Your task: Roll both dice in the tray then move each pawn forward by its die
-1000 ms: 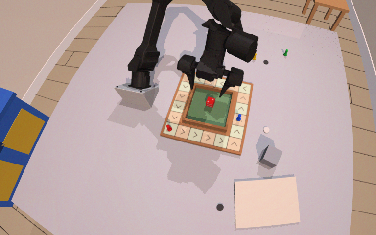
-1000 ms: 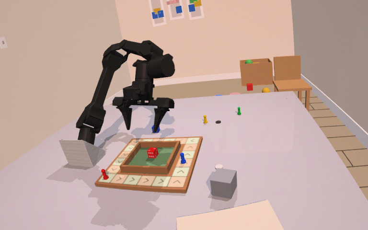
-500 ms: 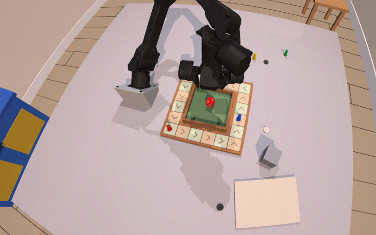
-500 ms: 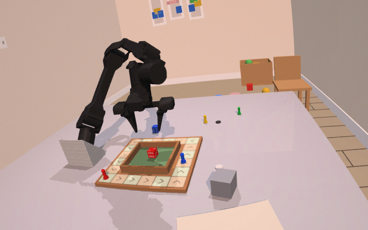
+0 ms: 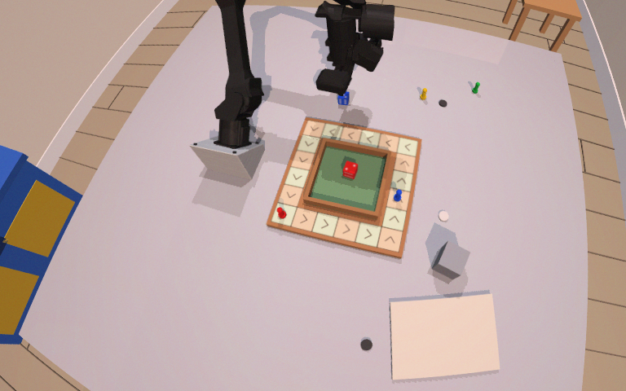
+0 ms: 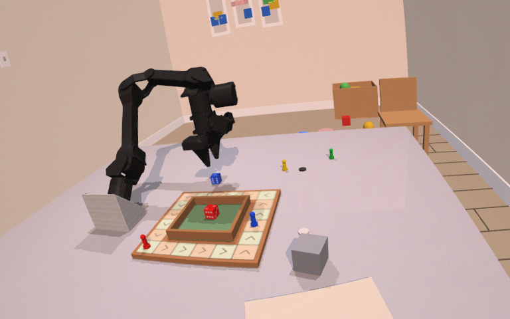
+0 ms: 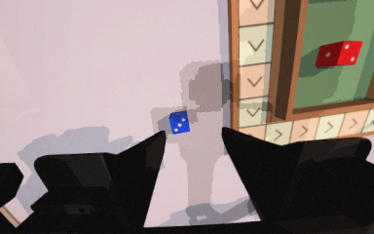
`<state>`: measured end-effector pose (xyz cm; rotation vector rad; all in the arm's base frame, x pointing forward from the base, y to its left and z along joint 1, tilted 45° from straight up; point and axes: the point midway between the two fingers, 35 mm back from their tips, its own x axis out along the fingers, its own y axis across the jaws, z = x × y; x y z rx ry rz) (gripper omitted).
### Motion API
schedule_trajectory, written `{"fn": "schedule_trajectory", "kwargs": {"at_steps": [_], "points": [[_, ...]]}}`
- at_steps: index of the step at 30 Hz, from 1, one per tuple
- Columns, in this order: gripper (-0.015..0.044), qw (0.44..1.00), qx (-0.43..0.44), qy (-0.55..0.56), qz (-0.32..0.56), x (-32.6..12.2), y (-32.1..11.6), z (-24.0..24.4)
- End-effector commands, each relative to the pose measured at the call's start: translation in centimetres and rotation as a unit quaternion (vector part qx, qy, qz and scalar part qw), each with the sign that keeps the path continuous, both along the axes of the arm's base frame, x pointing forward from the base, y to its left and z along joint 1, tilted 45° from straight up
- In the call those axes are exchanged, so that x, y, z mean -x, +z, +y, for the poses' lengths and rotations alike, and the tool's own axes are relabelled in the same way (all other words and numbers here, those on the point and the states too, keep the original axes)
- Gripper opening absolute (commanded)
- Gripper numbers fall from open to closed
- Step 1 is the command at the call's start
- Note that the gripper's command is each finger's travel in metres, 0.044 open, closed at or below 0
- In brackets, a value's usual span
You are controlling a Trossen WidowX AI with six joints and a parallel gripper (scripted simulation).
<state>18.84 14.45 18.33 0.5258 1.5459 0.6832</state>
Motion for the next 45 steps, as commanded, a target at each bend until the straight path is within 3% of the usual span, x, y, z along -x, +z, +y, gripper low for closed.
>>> {"fn": "schedule_trajectory", "kwargs": {"at_steps": [1, 44, 45], "points": [[0.0275, 0.998, -0.015, 0.048, -0.041, 1.2, 0.9, 1.1], [0.0275, 0.998, -0.018, 0.047, -0.041, 1.8, -3.2, 5.4], [0.0249, 0.998, -0.018, 0.047, -0.041, 1.8, -3.2, 5.4]]}}
